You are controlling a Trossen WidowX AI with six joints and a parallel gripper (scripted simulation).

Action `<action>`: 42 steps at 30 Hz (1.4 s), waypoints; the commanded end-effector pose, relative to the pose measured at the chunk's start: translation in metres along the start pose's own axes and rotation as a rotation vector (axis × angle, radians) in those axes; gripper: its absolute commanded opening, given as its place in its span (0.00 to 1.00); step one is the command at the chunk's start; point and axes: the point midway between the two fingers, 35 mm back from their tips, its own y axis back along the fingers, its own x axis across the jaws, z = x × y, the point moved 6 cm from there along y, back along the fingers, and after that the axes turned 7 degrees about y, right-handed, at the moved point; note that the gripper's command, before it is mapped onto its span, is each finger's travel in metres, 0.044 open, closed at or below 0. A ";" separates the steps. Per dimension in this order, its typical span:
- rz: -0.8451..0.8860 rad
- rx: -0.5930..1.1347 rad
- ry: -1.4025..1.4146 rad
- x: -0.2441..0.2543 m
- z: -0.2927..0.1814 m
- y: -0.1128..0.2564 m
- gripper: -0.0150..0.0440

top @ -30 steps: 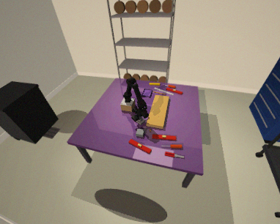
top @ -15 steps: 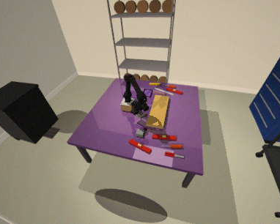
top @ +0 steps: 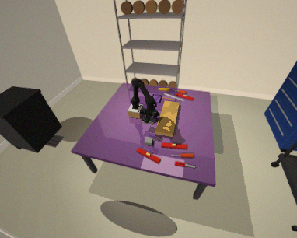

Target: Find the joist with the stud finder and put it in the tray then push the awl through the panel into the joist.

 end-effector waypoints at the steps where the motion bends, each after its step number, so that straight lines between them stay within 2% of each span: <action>1: 0.014 0.030 0.151 0.001 -0.007 0.004 0.25; 42: 0.272 0.126 1.667 -0.001 -0.067 0.021 0.25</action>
